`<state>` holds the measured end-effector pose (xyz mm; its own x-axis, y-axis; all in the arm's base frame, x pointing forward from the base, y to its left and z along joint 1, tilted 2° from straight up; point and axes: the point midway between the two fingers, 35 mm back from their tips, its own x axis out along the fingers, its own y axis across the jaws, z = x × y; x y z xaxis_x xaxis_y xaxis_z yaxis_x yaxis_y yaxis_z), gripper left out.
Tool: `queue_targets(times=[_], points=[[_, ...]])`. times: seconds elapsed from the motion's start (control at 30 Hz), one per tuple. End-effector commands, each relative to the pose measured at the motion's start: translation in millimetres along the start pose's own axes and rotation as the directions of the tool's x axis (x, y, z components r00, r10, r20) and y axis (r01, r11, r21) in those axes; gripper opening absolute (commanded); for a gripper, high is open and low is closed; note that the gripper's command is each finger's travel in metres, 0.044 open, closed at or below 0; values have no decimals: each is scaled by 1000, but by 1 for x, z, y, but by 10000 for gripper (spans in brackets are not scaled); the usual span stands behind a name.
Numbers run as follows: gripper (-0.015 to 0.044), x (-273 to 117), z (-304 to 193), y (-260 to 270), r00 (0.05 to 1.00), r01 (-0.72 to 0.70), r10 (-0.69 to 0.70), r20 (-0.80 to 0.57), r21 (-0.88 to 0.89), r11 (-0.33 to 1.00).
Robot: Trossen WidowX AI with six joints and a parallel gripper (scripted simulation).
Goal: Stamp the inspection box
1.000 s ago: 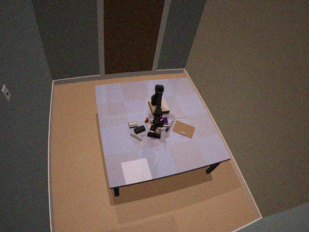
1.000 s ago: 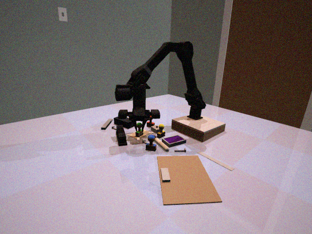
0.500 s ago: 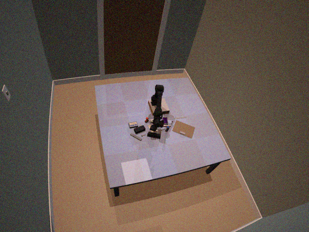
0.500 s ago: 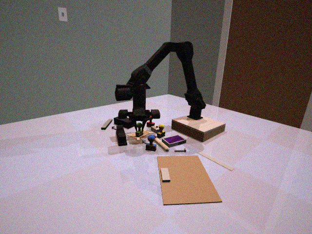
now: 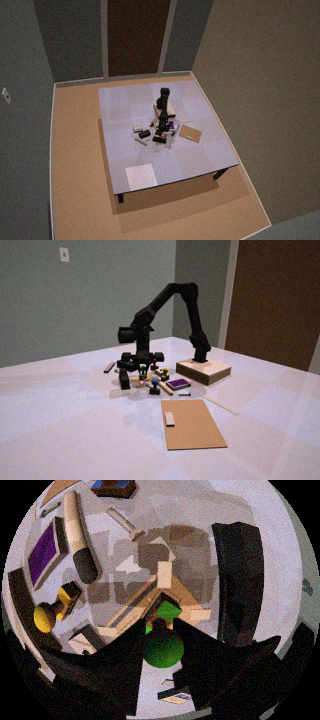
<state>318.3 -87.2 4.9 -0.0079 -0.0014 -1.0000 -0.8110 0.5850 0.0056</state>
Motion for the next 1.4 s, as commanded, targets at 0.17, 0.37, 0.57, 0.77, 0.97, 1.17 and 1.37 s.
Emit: queue_targets(times=[0.17, 0.37, 0.57, 0.77, 0.97, 1.17, 1.37], points=[[0, -4, 0, -1, 1000, 1, -1, 2, -4, 1000], [0, -7, 0, -1, 1000, 1, -1, 2, -4, 1000], [0, -10, 0, -1, 1000, 2, -2, 2, -4, 1000], [0, -19, 1, -2, 1000, 2, -2, 2, -4, 1000], [0, -29, 1, -2, 1000, 2, -2, 2, -4, 1000], [0, -38, 1, -2, 1000, 2, -2, 2, -4, 1000], [0, -48, 1, -2, 1000, 2, -2, 2, -4, 1000]])
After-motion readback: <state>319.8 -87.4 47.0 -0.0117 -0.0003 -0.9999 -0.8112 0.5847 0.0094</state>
